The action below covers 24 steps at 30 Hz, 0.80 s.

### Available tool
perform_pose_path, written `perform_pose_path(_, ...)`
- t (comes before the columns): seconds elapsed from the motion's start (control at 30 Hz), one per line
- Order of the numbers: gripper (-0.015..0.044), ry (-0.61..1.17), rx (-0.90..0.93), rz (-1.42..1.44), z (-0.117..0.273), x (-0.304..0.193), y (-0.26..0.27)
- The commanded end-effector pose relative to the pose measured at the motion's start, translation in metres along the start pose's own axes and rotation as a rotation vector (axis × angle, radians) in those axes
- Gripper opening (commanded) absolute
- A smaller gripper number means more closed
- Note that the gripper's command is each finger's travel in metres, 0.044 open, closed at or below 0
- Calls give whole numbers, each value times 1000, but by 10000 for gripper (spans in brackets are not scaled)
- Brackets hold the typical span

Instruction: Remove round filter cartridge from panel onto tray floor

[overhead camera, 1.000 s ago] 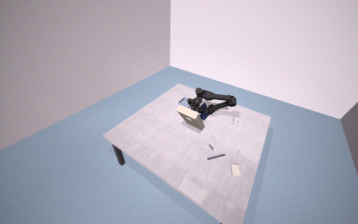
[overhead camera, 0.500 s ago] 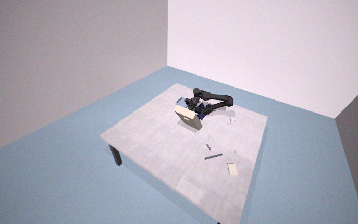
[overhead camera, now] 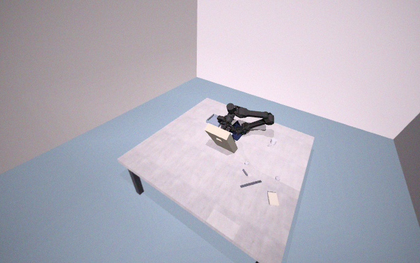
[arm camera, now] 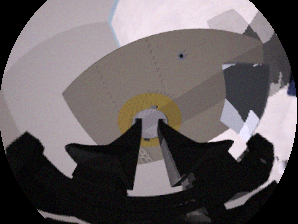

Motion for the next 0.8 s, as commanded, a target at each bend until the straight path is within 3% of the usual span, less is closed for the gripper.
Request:
perform_pose_path(0.0, 50, -7, 3, 5, 0, 1, 1)
perform_pose_path(0.07, 0, -7, 3, 5, 0, 1, 1)
perform_pose_path(0.77, 0, -18, -23, 640, -15, -1, 2)
Point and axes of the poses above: the point midway between the two fingers, 35 mm back from their tips, its own z axis back along the fingers, its own y axis across the jaws, x = y × z, the point moved 6 cm from there along z, back along the fingers, and after that the axes turned 10 degrees about z, right-handed, at the moved point
